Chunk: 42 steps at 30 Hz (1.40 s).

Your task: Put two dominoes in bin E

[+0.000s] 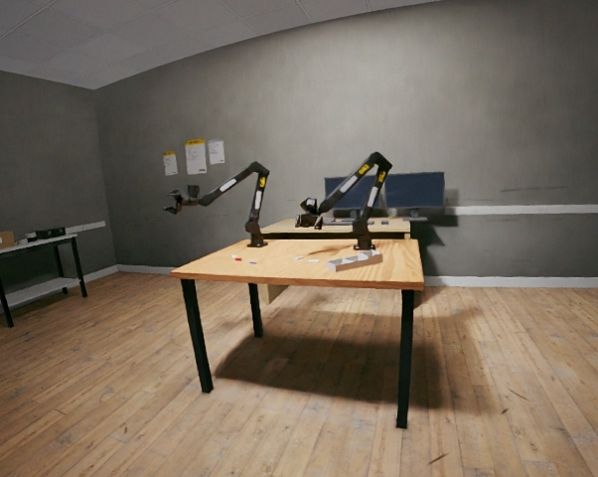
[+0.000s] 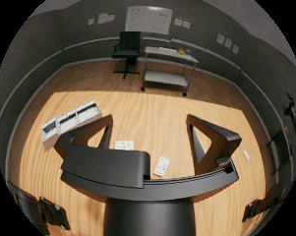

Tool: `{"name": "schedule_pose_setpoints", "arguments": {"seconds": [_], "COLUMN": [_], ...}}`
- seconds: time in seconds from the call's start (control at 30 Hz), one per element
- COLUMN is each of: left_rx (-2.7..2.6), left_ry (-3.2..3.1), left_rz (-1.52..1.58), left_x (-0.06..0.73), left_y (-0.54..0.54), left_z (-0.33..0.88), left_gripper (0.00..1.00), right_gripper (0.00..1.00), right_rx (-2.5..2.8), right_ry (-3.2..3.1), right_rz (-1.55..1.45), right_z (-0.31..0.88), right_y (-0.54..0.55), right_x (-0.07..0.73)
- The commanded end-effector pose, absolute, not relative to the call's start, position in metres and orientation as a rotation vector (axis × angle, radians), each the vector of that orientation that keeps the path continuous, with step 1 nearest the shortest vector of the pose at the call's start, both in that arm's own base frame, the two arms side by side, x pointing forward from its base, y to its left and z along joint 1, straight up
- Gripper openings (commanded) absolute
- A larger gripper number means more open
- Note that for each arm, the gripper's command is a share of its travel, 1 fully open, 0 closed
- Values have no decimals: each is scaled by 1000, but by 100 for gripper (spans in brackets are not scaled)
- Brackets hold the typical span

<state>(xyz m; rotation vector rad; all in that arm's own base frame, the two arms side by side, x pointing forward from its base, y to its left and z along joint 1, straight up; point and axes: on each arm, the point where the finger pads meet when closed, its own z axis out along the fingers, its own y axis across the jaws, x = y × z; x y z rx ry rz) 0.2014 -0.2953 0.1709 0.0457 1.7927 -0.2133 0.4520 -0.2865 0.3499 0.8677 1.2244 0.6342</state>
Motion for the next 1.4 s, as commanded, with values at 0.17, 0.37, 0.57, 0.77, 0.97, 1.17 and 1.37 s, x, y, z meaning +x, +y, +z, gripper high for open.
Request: {"name": "schedule_pose_setpoints", "arguments": {"seconds": [0.17,0.37,0.57,0.77,0.97,1.17,1.37], "left_rx": [40,40,40,40,40,40,40], "left_ry": [1790,1790,1790,1790,1790,1790,1790], "left_rz": [-220,-220,-220,-220,-220,-220,-220], "left_x": [202,202,202,202,202,202,202], "left_y": [-297,-297,-297,-297,-297,-297,-297], "left_z": [174,174,174,174,174,174,174], "left_gripper": [100,100,100,100,100,100,100], "right_gripper": [100,100,100,100,100,100,100], "right_rx": [895,912,933,951,961,972,980], "right_ry": [1175,1159,1138,1121,1111,1099,1090], "right_rz": [567,542,509,482,467,448,435], "right_z": [360,360,360,360,360,360,360], "right_y": [-322,-335,-352,-366,-373,-382,-387], "right_x": [429,419,405,393,386,377,371]}}
